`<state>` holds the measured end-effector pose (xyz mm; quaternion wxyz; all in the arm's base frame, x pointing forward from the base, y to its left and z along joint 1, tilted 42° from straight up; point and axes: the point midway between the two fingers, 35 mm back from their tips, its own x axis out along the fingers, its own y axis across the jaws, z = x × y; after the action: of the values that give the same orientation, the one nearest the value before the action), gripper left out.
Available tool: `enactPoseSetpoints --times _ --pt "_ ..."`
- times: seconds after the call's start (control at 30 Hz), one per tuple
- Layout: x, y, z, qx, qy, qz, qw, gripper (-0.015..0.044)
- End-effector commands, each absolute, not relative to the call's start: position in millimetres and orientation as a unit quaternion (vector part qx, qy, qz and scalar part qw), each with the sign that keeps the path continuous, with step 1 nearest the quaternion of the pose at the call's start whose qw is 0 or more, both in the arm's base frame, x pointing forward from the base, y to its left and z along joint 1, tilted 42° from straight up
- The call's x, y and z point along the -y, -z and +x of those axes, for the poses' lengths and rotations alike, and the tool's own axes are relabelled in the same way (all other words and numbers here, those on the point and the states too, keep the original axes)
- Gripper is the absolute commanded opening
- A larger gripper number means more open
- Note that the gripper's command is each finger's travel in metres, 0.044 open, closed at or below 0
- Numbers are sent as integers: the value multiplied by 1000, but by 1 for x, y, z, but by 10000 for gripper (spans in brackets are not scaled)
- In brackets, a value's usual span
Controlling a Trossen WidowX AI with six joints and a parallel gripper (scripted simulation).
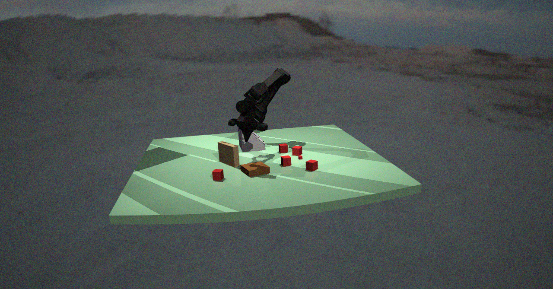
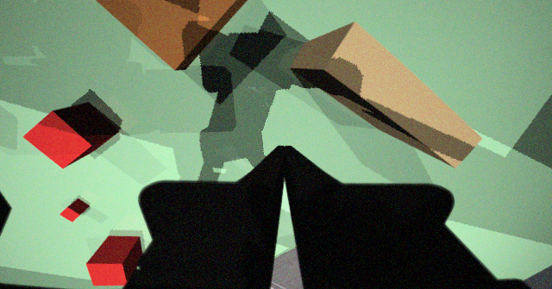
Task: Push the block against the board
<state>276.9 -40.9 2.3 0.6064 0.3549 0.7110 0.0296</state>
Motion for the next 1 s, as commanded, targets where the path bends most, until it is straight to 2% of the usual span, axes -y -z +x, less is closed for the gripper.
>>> enactPoseSetpoints --times 0.0,0.47,0.6,0.73,0.97 --pt "57 2 270 -712 6 396 580 0" --pt "103 19 233 -698 115 542 454 0" --pt "101 22 232 -697 116 544 452 0" --pt "72 55 232 -697 115 544 452 0" --pt "71 58 233 -697 115 544 452 0"
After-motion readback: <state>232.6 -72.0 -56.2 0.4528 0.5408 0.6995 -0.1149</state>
